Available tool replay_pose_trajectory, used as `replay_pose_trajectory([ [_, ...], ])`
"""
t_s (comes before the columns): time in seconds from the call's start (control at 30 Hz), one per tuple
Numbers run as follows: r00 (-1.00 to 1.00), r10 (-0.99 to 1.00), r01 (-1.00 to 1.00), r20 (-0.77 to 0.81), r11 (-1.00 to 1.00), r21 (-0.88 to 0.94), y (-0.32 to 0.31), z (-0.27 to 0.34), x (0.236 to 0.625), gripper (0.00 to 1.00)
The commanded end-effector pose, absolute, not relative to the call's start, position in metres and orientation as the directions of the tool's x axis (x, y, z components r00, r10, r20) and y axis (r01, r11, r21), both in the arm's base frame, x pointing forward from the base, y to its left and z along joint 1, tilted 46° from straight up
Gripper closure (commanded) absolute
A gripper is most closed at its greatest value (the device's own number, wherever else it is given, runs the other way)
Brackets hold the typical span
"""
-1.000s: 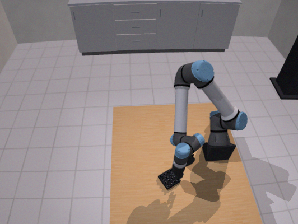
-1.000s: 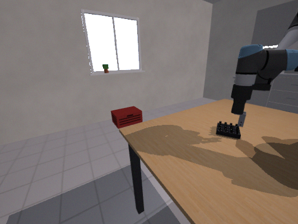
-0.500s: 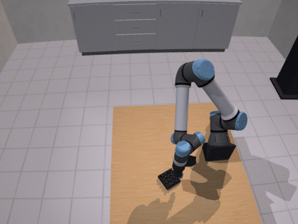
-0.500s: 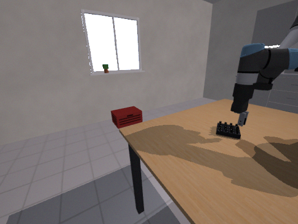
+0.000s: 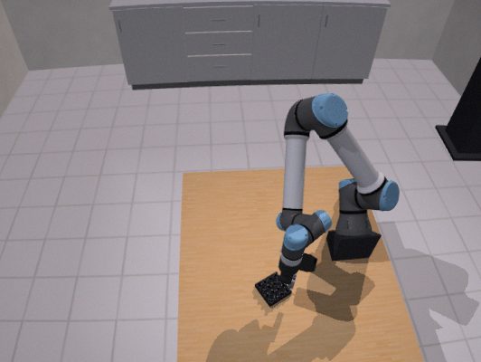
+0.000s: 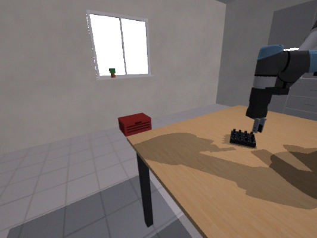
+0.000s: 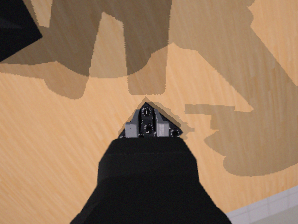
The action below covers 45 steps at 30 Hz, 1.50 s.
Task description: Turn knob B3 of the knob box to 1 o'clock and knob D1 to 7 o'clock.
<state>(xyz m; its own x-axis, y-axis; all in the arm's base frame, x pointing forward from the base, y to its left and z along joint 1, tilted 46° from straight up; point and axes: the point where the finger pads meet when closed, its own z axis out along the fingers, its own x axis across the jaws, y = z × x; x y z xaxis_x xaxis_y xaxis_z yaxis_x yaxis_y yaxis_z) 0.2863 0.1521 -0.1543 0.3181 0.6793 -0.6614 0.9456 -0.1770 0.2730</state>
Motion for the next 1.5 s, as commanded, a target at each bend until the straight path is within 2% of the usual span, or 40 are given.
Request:
replay_pose_trajectory([
  [0.0,0.462,0.638,0.884,-0.616,-0.279,0.374,0.1539,-0.1533,0.2867,0.54],
  [0.17,0.532,0.613,0.844,-0.583,-0.330,0.423,0.1545,-0.1527,0.2872,0.54],
  [0.67,0.840,0.415,0.538,-0.348,-0.560,0.631,0.1568,-0.1483,0.2917,0.54],
  [1.07,0.917,0.318,0.393,-0.240,-0.620,0.679,0.1570,-0.1459,0.2940,0.54],
  [1.47,0.926,0.303,0.371,-0.224,-0.628,0.685,0.1569,-0.1456,0.2944,0.54],
])
